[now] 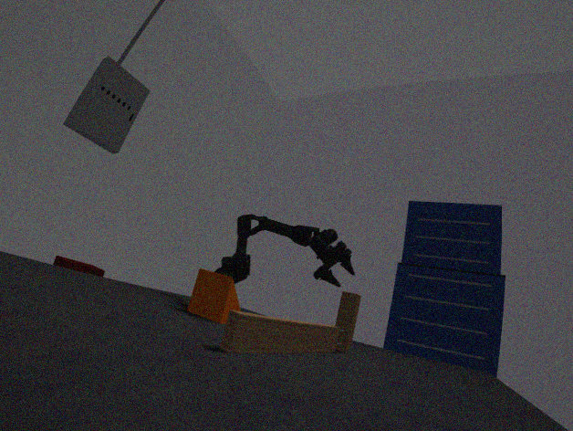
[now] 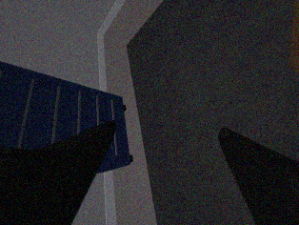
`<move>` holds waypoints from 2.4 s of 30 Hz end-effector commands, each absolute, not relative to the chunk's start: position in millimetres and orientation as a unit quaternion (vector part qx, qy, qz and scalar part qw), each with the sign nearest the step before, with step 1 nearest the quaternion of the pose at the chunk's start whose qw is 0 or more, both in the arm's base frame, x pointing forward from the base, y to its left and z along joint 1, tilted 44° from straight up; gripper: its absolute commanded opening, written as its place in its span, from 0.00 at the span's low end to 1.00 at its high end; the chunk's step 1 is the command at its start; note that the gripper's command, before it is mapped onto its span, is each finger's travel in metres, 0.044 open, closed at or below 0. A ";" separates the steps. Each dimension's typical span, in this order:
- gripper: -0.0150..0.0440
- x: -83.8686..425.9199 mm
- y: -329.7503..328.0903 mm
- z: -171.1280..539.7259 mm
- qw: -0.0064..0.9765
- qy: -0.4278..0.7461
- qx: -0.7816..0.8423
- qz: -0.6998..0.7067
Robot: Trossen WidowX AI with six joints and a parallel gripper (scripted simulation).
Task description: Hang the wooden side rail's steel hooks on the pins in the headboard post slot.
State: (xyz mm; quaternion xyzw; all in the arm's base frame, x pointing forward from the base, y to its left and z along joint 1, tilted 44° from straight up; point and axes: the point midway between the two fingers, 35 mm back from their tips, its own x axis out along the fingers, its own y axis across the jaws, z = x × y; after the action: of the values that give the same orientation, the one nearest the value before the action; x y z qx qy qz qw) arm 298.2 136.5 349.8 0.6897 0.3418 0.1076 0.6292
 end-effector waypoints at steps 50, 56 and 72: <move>1.00 287.1 54.4 135.8 -0.247 0.389 0.804 -0.377; 1.00 289.4 53.4 136.4 -0.239 0.392 0.804 -0.379; 1.00 331.3 33.2 149.1 -0.059 0.510 0.755 -0.409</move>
State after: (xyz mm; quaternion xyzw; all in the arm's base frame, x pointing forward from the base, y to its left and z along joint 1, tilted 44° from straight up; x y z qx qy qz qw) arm 325.8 36.6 146.4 0.7677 0.4860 -0.4080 -0.0890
